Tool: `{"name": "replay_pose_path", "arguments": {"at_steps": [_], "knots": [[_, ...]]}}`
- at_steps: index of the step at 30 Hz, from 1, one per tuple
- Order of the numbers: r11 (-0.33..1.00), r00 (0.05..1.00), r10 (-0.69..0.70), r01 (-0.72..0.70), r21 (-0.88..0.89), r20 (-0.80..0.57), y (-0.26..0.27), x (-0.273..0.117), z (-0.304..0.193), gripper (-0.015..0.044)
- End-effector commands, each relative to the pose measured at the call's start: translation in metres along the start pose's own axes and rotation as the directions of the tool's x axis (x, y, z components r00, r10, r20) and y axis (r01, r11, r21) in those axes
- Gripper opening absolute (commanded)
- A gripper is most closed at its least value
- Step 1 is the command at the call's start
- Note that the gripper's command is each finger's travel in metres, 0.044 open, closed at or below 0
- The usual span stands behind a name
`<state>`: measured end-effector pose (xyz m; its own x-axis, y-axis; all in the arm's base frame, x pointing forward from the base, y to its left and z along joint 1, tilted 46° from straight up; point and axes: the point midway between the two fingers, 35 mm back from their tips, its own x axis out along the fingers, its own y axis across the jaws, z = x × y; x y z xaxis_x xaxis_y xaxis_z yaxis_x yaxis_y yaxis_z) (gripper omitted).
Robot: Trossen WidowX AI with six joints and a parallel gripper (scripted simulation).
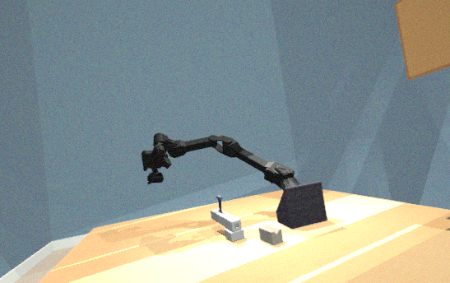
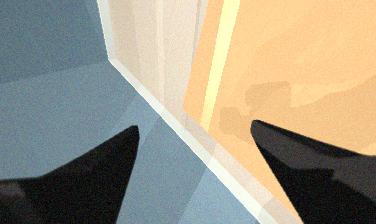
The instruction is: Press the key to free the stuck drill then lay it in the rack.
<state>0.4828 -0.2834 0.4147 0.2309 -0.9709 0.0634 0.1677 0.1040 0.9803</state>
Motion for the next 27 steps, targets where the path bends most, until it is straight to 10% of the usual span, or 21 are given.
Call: {"name": "replay_pose_path", "arguments": {"at_steps": [1, 9, 14, 21, 27], "knots": [[1.0, 1.0, 0.0, 0.0, 0.0, 0.0, 0.0, 0.0, 0.0, 0.0374], [1.0, 1.0, -0.005, 0.005, -0.016, -0.006, -0.002, -0.001, -0.002, 0.0164], [0.895, 0.978, -0.151, 0.072, -0.441, -0.146, -0.056, -0.04, -0.036, 0.0032], [0.396, 0.871, -0.424, -0.07, -0.915, -0.25, -0.152, -0.119, -0.049, 0.0], [-0.141, 0.748, -0.635, -0.355, -0.924, -0.19, -0.228, -0.191, -0.016, 0.0]]}}
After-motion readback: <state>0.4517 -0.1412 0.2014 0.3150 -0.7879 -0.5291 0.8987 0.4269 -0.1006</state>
